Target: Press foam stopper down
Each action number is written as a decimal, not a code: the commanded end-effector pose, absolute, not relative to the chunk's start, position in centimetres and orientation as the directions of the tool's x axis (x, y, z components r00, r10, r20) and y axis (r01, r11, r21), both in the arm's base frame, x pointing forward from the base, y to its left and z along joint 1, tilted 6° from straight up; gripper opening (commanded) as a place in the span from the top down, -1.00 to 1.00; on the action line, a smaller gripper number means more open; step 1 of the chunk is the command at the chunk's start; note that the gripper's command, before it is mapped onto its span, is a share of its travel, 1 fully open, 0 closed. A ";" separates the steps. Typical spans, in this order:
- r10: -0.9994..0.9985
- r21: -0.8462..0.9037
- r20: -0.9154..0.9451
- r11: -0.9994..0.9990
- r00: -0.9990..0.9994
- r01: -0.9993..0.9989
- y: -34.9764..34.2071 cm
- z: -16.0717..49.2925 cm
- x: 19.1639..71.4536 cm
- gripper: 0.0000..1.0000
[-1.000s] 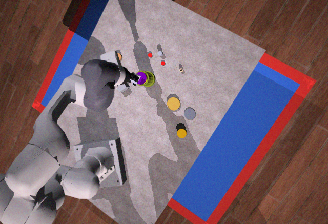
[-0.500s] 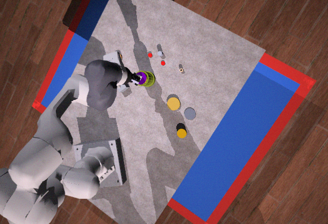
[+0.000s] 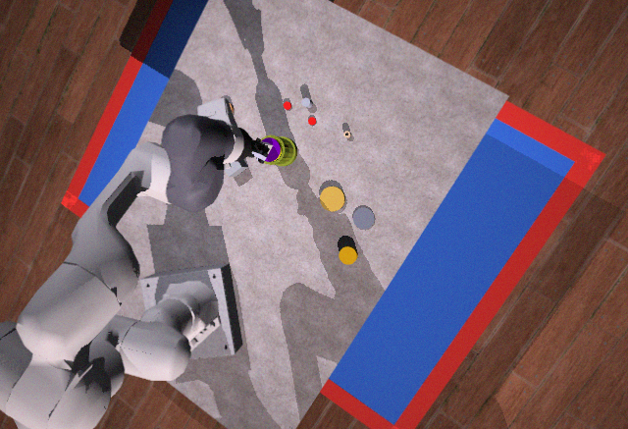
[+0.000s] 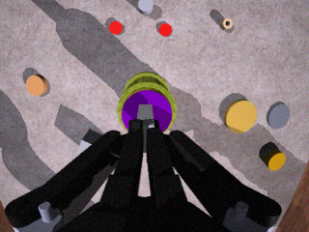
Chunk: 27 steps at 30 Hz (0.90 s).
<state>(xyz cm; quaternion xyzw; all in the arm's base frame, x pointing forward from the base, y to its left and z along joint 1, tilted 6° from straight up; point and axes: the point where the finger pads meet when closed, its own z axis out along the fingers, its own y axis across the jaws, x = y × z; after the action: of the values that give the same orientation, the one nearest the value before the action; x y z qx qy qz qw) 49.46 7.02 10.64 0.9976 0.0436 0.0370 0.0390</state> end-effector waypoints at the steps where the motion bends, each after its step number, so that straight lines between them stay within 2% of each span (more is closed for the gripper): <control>1: 0.089 0.080 0.068 -0.993 0.994 0.083 6.9 10.4 49.3 1.00; 27: 0.089 0.080 0.068 -0.993 0.994 0.083 6.7 9.3 49.1 1.00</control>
<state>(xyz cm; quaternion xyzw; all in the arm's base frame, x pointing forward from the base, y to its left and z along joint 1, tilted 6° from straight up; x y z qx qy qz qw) 49.25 6.91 9.78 0.9976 0.0437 0.0380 0.0386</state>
